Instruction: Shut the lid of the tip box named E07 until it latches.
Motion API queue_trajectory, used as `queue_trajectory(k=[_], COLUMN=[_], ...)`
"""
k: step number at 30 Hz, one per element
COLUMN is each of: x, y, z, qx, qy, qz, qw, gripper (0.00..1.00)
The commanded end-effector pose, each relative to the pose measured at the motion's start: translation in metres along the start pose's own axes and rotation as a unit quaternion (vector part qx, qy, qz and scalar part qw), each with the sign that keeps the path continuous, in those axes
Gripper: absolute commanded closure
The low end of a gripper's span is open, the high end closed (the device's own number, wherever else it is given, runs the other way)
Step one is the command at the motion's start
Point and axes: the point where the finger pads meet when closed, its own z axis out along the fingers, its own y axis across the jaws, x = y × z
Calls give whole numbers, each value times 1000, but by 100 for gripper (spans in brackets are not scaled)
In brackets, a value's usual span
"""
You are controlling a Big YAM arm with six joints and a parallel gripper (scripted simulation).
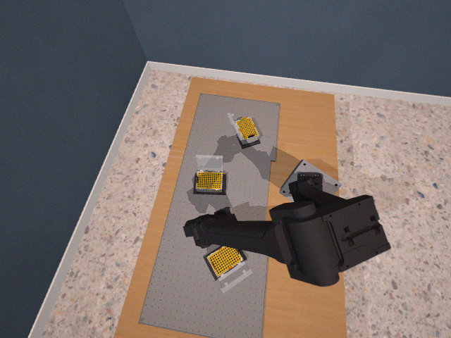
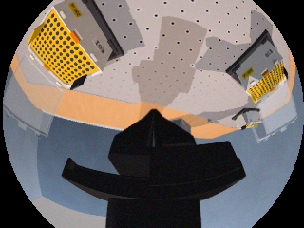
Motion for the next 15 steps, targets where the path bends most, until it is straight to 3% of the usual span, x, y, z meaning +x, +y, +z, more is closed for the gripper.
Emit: queue_trajectory(k=[1,15], x=[-5,-42], y=[1,2], z=[24,67], qx=[-2,0], qy=[7,-2], qz=[8,6], qw=[1000,1000], gripper=[100,100])
